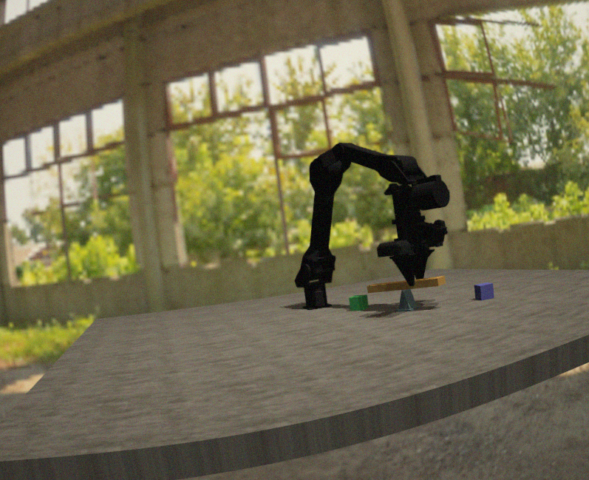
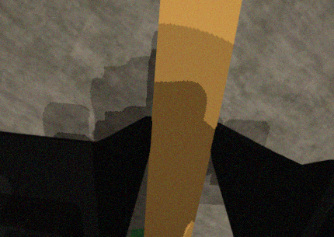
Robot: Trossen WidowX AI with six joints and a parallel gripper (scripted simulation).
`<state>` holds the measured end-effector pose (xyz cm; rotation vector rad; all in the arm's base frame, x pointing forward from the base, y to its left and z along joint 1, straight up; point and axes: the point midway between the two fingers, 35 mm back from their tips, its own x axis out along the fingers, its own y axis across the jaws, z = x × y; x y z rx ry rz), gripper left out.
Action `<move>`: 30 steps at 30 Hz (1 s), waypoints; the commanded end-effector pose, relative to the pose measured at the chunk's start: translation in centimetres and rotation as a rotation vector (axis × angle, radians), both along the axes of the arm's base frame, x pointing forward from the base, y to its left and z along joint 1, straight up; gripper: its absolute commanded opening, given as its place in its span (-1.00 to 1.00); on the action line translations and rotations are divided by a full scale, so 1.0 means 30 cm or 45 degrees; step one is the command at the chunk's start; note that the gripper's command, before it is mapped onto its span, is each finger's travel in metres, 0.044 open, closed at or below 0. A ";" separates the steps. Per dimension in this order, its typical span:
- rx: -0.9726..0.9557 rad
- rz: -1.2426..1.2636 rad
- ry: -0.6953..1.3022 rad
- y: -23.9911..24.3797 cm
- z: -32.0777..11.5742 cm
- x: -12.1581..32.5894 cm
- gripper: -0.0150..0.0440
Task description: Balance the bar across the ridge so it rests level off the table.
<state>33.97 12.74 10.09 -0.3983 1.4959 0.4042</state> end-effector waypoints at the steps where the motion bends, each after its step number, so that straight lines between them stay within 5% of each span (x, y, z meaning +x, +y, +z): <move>1: 0.001 -0.006 -0.001 0.000 -0.004 0.000 -0.49; 30: 0.001 -0.006 -0.001 0.000 -0.012 0.001 -0.49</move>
